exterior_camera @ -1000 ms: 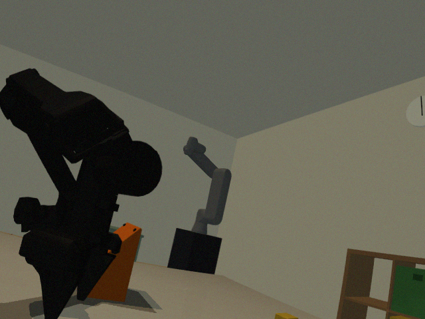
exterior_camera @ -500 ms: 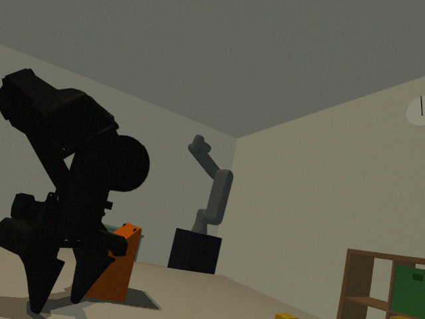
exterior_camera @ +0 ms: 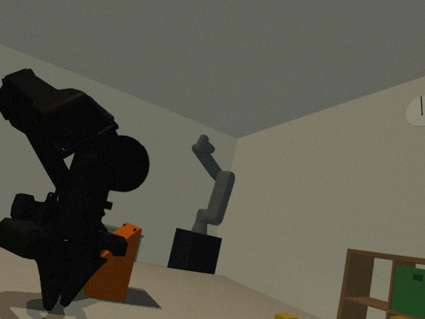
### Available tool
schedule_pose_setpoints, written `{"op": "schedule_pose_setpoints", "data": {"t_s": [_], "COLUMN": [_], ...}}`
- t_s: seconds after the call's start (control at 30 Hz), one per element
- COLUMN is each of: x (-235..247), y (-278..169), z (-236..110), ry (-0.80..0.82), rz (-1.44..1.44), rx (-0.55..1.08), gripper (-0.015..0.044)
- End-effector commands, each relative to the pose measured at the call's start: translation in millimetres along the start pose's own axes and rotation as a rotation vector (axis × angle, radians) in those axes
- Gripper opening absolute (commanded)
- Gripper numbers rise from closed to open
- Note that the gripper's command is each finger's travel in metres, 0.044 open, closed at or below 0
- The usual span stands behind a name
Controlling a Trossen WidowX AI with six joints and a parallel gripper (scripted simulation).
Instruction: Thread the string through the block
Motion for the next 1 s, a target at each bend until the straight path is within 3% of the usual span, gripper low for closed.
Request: {"op": "schedule_pose_setpoints", "data": {"t_s": [0.0, 0.97], "x": [0.2, 0.7], "y": [0.0, -0.2], "z": [2.3, 49.4], "ry": [0.003, 0.003], "rz": [0.003, 0.003], "rx": [-0.002, -0.002], "gripper": [0.0120, 0.0120]}}
Point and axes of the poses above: the point midway between the two fingers, 35 mm back from their tips, its own z axis out along the fingers, its own x axis across the jaws, y = z × x, the point moved 10 cm from there along -z, back along the fingers, and after that the axes turned 2 degrees about -z, right-handed, at the moved point
